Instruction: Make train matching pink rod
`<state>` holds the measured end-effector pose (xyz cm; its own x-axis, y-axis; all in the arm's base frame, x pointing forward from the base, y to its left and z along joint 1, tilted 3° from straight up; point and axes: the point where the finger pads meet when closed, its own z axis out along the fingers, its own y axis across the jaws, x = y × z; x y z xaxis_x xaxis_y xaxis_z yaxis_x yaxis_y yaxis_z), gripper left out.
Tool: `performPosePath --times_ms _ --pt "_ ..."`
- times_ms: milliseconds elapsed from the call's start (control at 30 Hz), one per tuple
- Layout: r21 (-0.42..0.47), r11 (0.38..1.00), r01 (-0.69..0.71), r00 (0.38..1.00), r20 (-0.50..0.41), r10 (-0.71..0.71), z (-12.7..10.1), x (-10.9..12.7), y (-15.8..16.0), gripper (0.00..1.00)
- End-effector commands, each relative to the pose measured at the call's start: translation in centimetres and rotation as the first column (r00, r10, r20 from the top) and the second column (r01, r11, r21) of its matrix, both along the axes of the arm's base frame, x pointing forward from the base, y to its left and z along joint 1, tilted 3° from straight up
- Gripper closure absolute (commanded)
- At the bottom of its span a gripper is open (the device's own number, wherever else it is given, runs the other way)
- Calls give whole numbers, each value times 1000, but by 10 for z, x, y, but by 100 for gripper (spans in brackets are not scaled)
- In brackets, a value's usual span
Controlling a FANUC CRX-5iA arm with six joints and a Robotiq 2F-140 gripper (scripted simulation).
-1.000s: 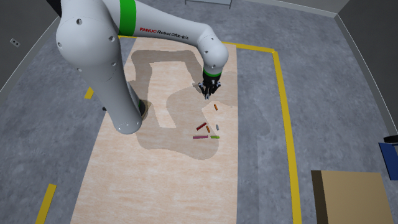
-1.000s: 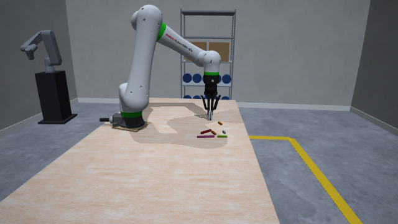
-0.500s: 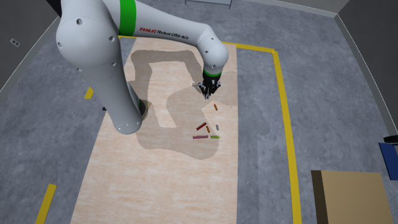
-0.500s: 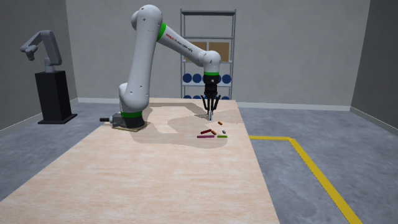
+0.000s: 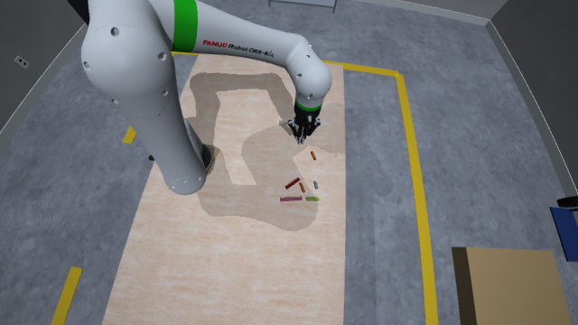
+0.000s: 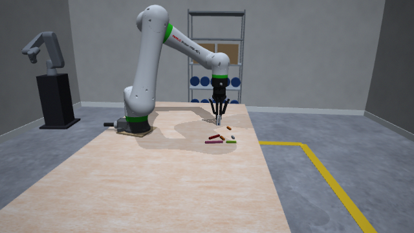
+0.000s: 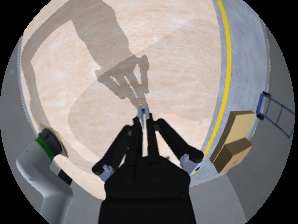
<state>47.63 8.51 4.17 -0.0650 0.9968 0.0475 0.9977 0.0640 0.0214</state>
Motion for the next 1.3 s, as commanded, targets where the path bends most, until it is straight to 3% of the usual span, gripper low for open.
performPosePath --times_ms 0,600,1033,1133,1267 --pt "0 1000 0 1000 0 0 3 0 0 97" --pt "0 1000 0 1000 0 0 96 -2 -5 97" --pt "0 1000 4 1000 0 -4 99 -2 -6 97" --pt "2 991 132 991 -6 -132 97 -5 -53 97" --pt "3 972 235 972 -12 -234 95 -10 -90 97"
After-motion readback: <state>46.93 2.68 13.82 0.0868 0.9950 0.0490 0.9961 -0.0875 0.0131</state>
